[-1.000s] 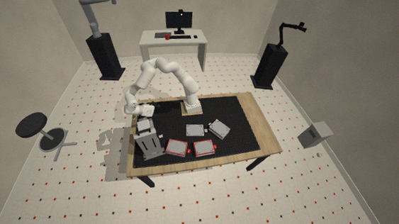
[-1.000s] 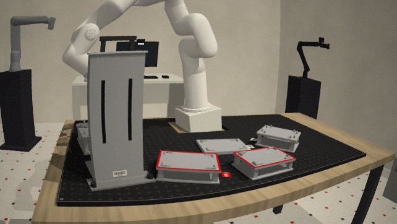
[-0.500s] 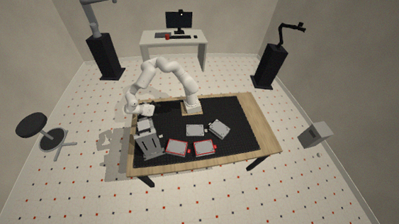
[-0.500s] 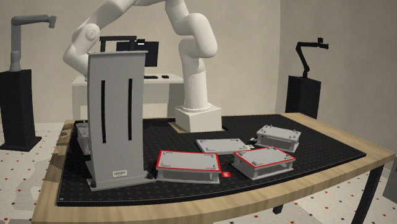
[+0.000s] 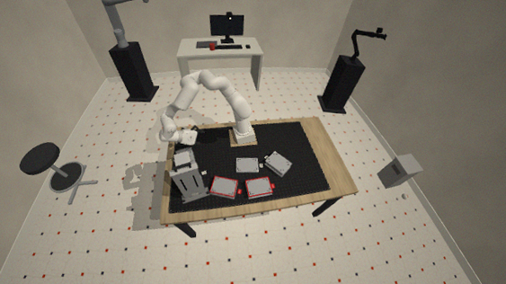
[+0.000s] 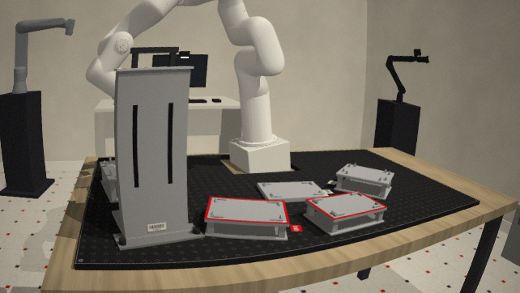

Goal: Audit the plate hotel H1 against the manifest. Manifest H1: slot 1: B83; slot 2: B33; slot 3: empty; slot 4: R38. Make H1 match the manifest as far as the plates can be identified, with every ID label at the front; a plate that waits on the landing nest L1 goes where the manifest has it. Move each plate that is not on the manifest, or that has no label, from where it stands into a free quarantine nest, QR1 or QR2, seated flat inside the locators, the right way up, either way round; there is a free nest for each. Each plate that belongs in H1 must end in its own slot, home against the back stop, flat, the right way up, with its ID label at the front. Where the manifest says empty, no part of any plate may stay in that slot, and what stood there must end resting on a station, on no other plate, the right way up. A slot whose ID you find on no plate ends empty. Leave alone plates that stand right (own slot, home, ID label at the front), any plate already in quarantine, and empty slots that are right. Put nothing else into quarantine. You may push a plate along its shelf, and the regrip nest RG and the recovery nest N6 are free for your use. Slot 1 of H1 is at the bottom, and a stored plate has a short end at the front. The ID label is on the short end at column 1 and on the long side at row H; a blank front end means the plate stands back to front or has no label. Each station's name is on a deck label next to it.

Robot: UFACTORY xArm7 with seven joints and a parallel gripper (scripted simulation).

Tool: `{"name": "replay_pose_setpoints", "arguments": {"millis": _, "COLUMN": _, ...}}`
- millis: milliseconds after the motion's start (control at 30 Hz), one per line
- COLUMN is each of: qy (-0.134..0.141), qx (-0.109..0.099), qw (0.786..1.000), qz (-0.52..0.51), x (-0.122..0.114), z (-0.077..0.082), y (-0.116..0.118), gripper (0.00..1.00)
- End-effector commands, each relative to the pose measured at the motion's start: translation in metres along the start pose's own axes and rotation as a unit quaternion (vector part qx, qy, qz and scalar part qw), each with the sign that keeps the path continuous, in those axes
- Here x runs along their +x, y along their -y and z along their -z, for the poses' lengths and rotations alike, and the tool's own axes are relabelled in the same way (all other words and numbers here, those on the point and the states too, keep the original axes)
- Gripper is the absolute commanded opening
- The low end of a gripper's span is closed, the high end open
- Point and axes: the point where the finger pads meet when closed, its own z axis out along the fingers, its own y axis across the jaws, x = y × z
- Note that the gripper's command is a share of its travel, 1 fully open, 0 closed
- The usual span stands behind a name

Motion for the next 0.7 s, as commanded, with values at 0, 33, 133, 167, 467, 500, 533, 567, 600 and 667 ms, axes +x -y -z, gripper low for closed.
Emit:
{"name": "replay_pose_setpoints", "arguments": {"millis": 0, "qy": 0.0, "qx": 0.002, "qw": 1.0, "qz": 0.0, "x": 0.005, "z": -0.003, "y": -0.004, "gripper": 1.0}}
{"name": "replay_pose_setpoints", "arguments": {"millis": 33, "qy": 0.0, "qx": 0.002, "qw": 1.0, "qz": 0.0, "x": 0.007, "z": -0.003, "y": -0.005, "gripper": 1.0}}
{"name": "replay_pose_setpoints", "arguments": {"millis": 133, "qy": 0.0, "qx": 0.002, "qw": 1.0, "qz": 0.0, "x": 0.009, "z": -0.005, "y": -0.007, "gripper": 1.0}}
{"name": "replay_pose_setpoints", "arguments": {"millis": 167, "qy": 0.0, "qx": 0.002, "qw": 1.0, "qz": 0.0, "x": 0.008, "z": -0.003, "y": -0.009, "gripper": 1.0}}
{"name": "replay_pose_setpoints", "arguments": {"millis": 467, "qy": 0.0, "qx": 0.002, "qw": 1.0, "qz": 0.0, "x": 0.003, "z": 0.009, "y": -0.028, "gripper": 1.0}}
{"name": "replay_pose_setpoints", "arguments": {"millis": 500, "qy": 0.0, "qx": 0.002, "qw": 1.0, "qz": 0.0, "x": 0.002, "z": 0.011, "y": -0.031, "gripper": 1.0}}
{"name": "replay_pose_setpoints", "arguments": {"millis": 533, "qy": 0.0, "qx": 0.002, "qw": 1.0, "qz": 0.0, "x": 0.001, "z": 0.013, "y": -0.034, "gripper": 1.0}}
{"name": "replay_pose_setpoints", "arguments": {"millis": 567, "qy": 0.0, "qx": 0.002, "qw": 1.0, "qz": 0.0, "x": 0.001, "z": 0.015, "y": -0.037, "gripper": 1.0}}
{"name": "replay_pose_setpoints", "arguments": {"millis": 600, "qy": 0.0, "qx": 0.002, "qw": 1.0, "qz": 0.0, "x": 0.0, "z": 0.016, "y": -0.039, "gripper": 1.0}}
{"name": "replay_pose_setpoints", "arguments": {"millis": 667, "qy": 0.0, "qx": 0.002, "qw": 1.0, "qz": 0.0, "x": -0.002, "z": 0.02, "y": -0.045, "gripper": 1.0}}
